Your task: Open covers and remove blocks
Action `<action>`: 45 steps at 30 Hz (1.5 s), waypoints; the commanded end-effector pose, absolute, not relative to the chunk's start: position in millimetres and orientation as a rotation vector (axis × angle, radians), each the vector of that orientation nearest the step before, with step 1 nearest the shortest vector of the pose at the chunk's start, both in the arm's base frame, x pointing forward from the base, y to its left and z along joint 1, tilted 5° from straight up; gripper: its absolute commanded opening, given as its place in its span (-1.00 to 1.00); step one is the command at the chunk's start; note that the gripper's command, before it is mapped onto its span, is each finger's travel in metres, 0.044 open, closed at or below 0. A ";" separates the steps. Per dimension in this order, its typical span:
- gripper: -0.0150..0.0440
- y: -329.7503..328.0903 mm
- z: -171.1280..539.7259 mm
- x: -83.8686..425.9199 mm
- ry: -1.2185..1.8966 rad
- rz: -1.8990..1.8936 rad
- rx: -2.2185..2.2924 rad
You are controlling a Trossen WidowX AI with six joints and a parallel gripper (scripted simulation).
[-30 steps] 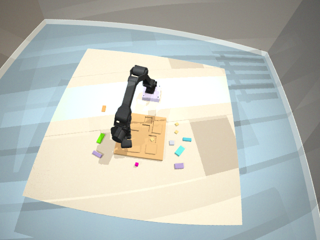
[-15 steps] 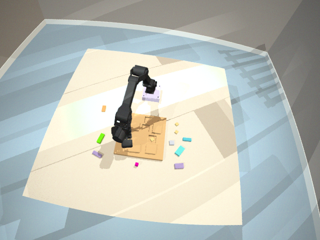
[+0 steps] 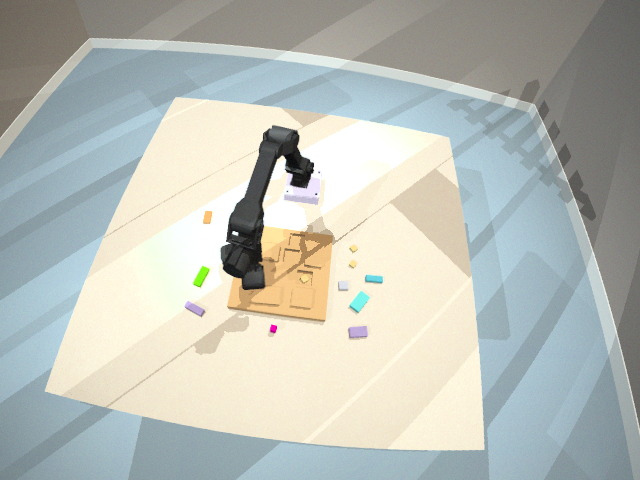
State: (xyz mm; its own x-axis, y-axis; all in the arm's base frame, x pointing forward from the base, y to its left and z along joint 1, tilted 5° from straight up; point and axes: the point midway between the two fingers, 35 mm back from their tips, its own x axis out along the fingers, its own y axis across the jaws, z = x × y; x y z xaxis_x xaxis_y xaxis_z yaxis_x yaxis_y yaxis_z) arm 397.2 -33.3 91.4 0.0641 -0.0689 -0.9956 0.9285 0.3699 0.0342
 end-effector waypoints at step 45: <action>0.00 -35.8 64.3 398.9 1.262 -0.933 0.901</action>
